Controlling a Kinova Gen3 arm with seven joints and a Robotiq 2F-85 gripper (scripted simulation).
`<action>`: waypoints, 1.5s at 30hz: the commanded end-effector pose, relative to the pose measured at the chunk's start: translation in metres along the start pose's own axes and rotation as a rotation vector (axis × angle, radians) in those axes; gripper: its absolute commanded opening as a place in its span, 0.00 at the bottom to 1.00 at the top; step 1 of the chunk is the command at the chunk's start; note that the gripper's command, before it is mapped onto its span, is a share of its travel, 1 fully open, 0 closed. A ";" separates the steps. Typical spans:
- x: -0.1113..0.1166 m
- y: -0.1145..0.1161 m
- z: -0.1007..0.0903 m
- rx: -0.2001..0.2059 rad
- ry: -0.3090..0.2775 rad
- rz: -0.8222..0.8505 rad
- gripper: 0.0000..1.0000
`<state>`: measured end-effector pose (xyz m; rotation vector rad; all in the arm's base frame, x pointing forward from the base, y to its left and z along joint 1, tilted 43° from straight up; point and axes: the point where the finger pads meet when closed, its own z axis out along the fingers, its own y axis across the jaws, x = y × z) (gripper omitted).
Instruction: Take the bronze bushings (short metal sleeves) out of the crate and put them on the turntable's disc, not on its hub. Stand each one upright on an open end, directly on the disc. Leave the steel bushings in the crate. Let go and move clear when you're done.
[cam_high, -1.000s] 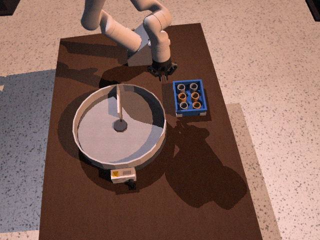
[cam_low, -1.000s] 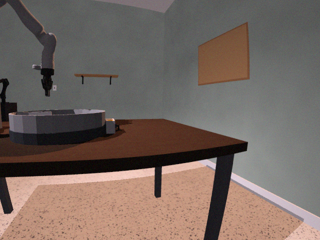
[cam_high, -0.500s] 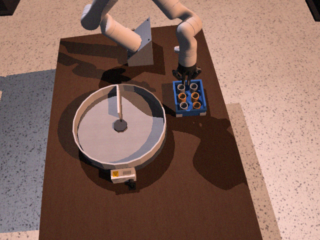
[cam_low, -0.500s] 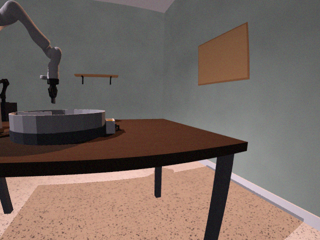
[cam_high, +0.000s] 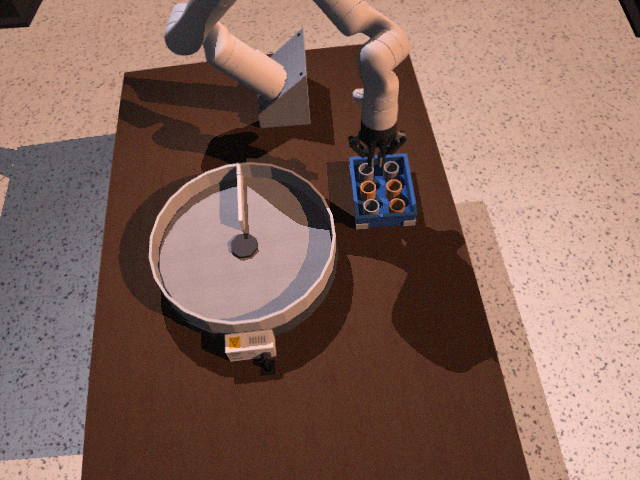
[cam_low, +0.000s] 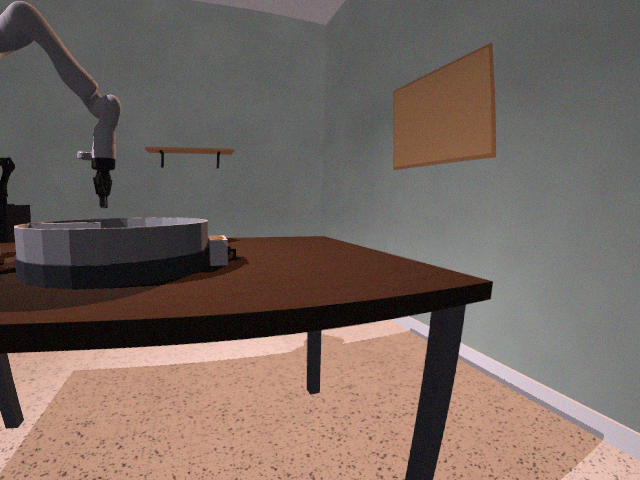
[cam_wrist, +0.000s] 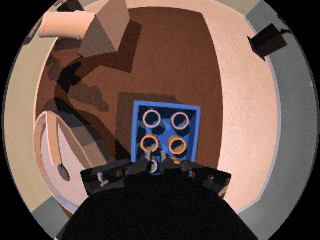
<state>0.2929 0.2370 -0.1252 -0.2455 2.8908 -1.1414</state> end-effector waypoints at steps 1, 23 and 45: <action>0.000 0.000 -0.001 -0.002 -0.001 0.000 0.12; 0.000 0.000 0.001 -0.002 -0.001 0.000 0.12; -0.001 0.001 0.069 -0.002 -0.001 0.000 0.12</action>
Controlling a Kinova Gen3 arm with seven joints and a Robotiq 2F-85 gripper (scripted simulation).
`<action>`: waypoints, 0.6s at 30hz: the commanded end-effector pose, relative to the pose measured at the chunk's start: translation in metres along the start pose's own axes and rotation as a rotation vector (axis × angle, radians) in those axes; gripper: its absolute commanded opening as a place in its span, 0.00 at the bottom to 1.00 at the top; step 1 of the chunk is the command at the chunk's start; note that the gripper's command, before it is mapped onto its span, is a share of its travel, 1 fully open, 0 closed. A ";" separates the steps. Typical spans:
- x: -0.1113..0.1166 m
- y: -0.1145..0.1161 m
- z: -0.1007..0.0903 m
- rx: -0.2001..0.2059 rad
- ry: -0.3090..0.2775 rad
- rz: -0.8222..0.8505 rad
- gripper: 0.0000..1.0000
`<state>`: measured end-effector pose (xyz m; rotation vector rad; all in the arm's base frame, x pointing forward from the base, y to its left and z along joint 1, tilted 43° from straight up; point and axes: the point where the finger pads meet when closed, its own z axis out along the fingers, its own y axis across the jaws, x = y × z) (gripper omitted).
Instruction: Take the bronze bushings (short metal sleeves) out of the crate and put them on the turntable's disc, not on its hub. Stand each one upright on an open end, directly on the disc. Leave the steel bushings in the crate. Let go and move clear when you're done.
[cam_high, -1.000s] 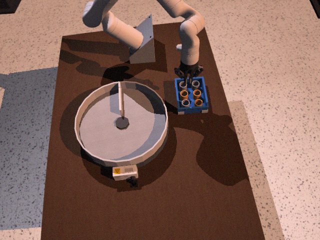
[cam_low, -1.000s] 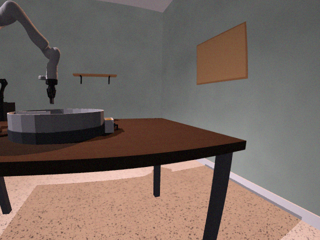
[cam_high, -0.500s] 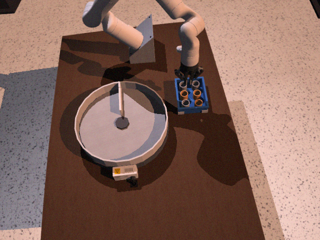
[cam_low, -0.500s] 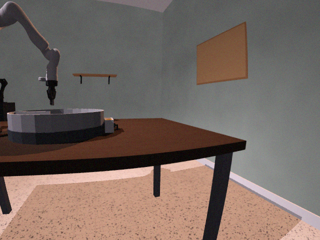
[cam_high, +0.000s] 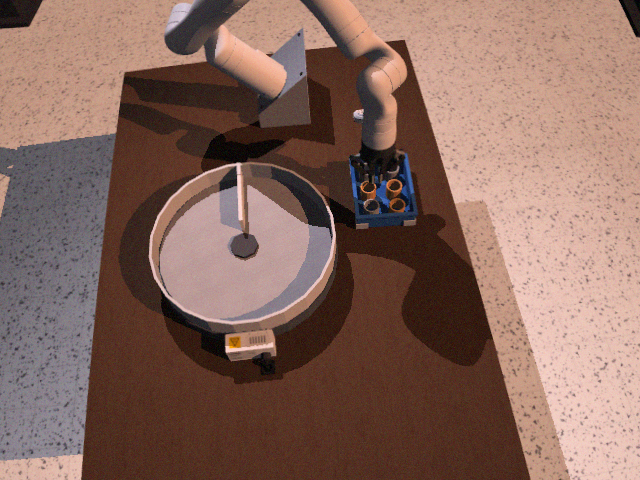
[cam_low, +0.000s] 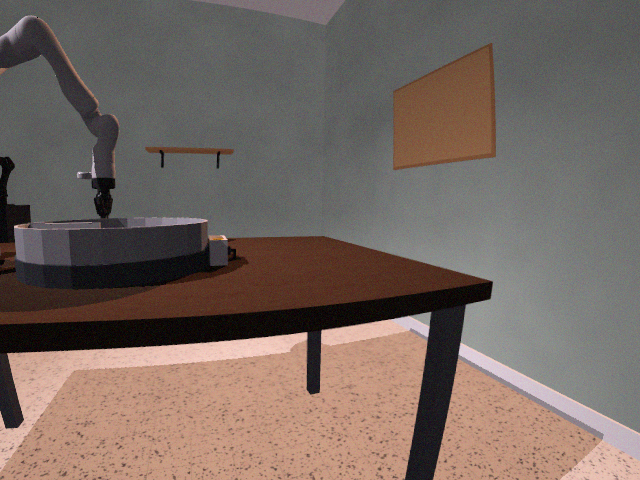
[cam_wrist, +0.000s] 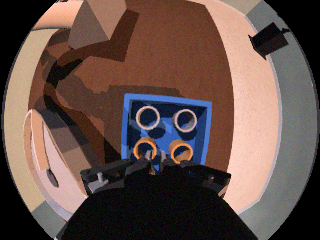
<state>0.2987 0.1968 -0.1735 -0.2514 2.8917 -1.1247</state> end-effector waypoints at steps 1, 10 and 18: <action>0.001 -0.002 0.006 0.008 0.005 0.001 0.12; 0.001 -0.002 0.010 0.008 0.005 0.001 0.12; 0.001 -0.002 0.010 0.008 0.005 0.001 0.12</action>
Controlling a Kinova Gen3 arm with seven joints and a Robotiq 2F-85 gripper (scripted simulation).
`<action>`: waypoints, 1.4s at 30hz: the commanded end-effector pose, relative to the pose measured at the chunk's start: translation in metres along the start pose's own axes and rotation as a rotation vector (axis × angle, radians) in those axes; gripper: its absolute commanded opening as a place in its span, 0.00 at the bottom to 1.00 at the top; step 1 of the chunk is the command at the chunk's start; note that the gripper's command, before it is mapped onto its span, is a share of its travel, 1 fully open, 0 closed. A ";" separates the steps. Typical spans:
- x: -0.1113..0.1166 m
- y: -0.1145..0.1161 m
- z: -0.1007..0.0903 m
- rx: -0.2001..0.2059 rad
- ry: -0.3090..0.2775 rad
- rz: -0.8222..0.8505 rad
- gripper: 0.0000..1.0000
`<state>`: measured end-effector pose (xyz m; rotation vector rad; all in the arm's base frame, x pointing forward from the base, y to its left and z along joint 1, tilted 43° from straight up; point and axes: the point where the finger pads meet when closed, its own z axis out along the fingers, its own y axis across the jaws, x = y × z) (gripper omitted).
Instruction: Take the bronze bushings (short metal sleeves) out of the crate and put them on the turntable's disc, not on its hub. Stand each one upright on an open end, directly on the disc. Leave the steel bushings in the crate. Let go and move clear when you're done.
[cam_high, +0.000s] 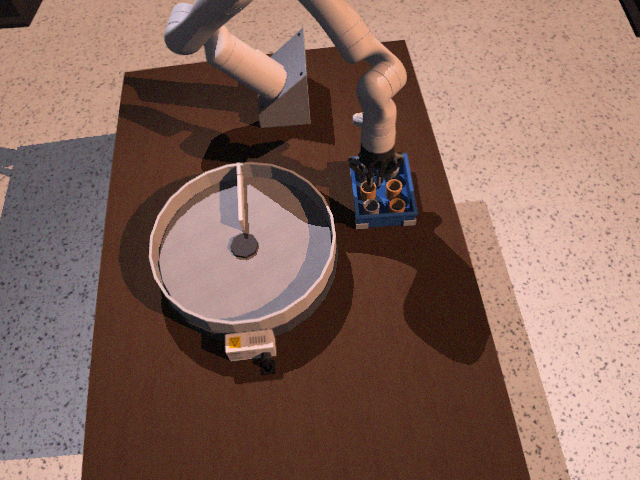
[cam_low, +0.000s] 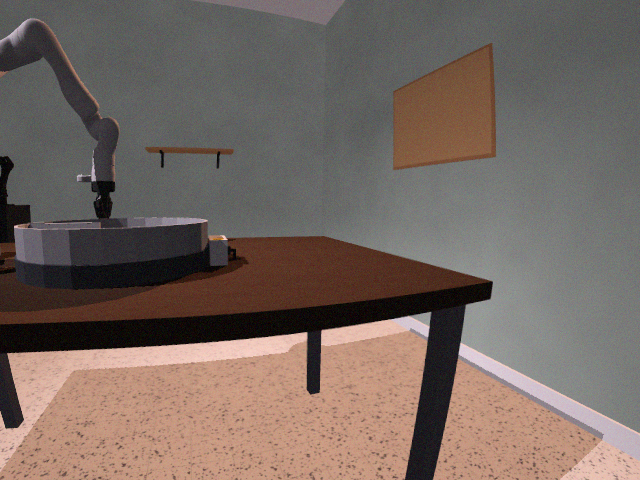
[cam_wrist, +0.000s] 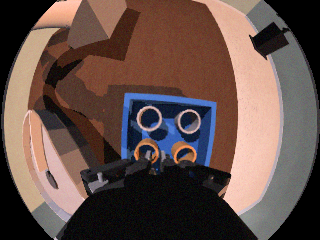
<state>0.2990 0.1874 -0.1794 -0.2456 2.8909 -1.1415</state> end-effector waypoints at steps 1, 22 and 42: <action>0.000 0.001 -0.001 -0.002 -0.001 0.000 0.12; 0.000 0.001 -0.001 -0.002 -0.001 0.000 0.12; 0.000 0.001 0.006 -0.002 -0.001 0.000 0.12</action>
